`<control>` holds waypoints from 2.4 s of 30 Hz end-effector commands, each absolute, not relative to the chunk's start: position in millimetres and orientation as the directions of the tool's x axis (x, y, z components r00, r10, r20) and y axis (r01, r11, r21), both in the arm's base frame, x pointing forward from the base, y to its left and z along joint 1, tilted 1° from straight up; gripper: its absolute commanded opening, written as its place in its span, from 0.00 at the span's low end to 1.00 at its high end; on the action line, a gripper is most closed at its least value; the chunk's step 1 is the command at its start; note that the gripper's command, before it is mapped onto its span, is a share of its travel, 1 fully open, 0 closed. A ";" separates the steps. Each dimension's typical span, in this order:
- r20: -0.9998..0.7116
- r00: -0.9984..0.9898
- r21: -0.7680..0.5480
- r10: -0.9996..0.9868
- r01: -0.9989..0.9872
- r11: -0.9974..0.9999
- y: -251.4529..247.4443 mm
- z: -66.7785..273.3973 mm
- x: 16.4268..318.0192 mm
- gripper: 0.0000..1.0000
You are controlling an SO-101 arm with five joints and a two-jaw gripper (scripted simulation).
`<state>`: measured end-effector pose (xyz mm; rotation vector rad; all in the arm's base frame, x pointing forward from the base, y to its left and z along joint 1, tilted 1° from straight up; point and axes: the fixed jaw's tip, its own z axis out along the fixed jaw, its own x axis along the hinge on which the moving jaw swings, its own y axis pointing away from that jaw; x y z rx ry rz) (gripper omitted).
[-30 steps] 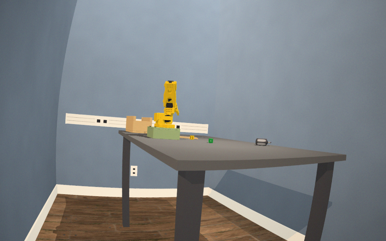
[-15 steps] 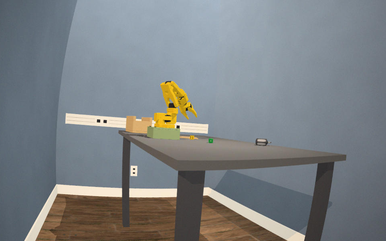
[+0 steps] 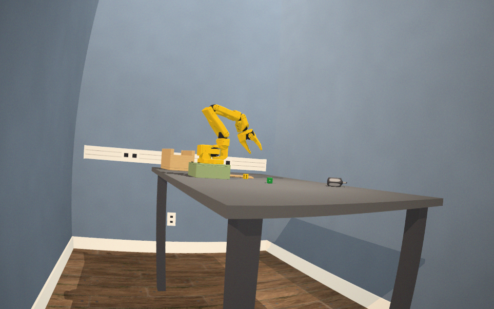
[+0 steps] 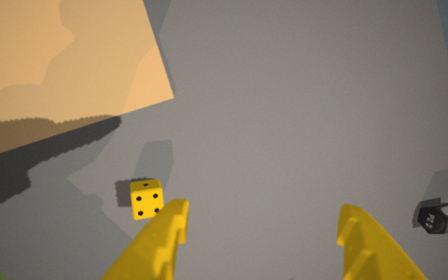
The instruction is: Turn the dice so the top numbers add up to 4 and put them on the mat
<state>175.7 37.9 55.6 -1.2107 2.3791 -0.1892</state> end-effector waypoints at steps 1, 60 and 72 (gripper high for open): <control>-0.334 -0.507 -0.339 -0.795 -0.722 0.603 31.2 62.4 176.7 0.28; 0.012 -0.587 0.013 -0.809 -0.809 0.587 22.0 -1.6 129.9 0.28; 0.012 -0.587 0.013 -0.809 -0.809 0.587 22.0 -1.6 129.9 0.28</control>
